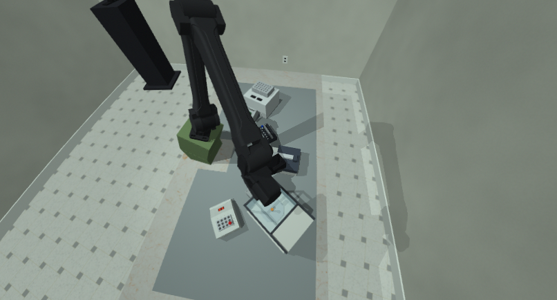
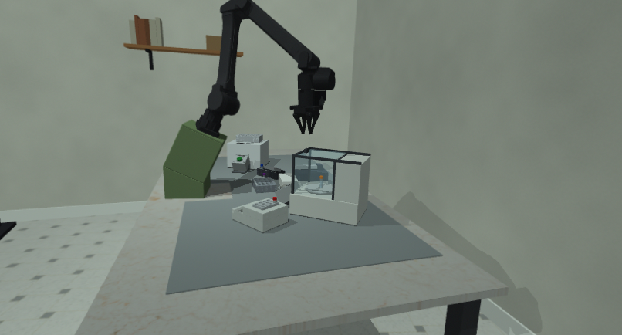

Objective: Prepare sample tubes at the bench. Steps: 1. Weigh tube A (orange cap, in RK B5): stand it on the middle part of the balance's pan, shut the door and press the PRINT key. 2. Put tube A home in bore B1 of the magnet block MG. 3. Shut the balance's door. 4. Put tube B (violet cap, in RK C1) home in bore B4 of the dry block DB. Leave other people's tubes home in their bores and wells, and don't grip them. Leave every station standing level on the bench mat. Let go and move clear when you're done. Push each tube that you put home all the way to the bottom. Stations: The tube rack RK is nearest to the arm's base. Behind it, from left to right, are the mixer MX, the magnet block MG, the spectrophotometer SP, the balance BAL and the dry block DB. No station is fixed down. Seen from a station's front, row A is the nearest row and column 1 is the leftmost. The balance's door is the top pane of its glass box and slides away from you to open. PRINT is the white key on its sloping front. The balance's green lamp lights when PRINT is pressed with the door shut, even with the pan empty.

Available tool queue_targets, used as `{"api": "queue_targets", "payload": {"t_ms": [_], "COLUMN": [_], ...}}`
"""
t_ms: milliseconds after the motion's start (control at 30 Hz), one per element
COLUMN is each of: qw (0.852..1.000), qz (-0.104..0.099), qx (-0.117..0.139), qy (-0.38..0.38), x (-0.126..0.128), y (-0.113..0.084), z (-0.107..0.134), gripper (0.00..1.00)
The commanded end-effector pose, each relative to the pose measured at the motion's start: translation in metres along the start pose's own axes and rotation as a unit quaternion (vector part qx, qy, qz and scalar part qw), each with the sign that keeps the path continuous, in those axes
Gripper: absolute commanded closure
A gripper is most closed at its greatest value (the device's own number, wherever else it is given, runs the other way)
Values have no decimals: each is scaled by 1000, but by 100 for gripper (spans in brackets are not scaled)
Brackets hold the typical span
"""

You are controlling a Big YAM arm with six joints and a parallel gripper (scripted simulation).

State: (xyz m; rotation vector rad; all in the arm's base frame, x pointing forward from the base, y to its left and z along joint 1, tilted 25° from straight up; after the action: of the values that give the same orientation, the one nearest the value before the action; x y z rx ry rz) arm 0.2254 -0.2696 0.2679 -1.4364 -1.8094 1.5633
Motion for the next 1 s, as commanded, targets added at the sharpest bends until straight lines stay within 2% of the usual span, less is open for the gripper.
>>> {"api": "queue_targets", "payload": {"t_ms": [0, 67, 133, 233, 467, 533, 700, 867, 900, 967], "qw": [996, 994, 995, 996, 996, 995, 996, 996, 995, 996], "qz": [-6, -9, -17, -6, -6, -22, -17, -22, -2, -16], "qx": [8, 11, 13, 12, 12, 12, 12, 12, 10, 12], "qy": [-93, -105, -98, -94, -94, -100, -91, -90, -98, -91], "x": [-19, -19, -4, -12, -12, -4, -7, -3, -18, -7], "y": [-8, -8, -5, -8, -8, 10, 16, 24, 13, 25], "z": [-14, -15, -7, -9, -9, -7, -9, -7, -13, -9], "gripper": [70, 70, 70, 70, 70, 70, 70, 70, 70, 70]}}
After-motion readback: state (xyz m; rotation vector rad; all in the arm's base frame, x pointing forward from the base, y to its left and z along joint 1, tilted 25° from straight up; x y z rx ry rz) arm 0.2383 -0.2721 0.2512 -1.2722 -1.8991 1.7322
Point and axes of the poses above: the point where the finger pads meet when closed, its own y axis out along the fingers, its own x axis across the jaws, z = x × y, the point moved 9 cm from there along -y, back along the fingers, and after that the axes turned 6 degrees about y, right-handed, at the moved point
